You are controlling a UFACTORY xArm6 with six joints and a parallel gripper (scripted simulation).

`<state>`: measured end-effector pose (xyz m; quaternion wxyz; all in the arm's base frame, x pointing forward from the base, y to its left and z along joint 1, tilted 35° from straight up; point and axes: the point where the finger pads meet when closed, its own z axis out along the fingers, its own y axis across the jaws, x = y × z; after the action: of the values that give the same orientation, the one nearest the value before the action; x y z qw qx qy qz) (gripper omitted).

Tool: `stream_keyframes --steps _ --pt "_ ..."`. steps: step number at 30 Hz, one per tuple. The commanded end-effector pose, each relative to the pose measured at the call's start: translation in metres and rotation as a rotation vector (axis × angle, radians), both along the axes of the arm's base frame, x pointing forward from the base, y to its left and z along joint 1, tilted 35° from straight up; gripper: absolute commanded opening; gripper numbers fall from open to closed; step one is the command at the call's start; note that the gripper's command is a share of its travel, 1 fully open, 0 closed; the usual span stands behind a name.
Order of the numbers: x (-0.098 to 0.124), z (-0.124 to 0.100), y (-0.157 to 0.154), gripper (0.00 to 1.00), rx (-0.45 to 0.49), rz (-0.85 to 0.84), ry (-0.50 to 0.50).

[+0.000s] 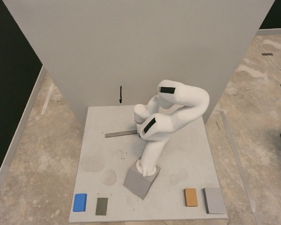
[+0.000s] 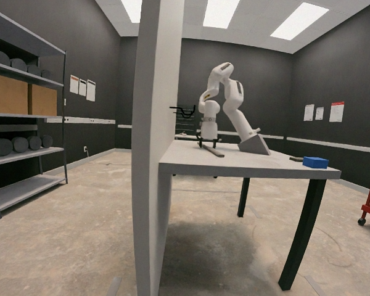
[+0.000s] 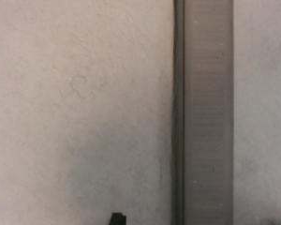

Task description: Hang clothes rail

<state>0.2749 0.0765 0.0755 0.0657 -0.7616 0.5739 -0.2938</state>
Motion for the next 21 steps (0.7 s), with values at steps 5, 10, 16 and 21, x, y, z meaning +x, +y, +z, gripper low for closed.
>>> stream_keyframes --steps 5,10,16,21 --pt "-0.0015 0.0038 0.0015 0.00 0.001 0.001 -0.002" --pt "-0.0029 0.0060 0.0021 0.00 0.001 0.001 -0.002" --pt "-0.0046 0.0087 0.0029 0.00 0.001 0.001 -0.002" --pt "-0.0050 0.0093 0.0031 0.00 0.001 0.001 -0.002"
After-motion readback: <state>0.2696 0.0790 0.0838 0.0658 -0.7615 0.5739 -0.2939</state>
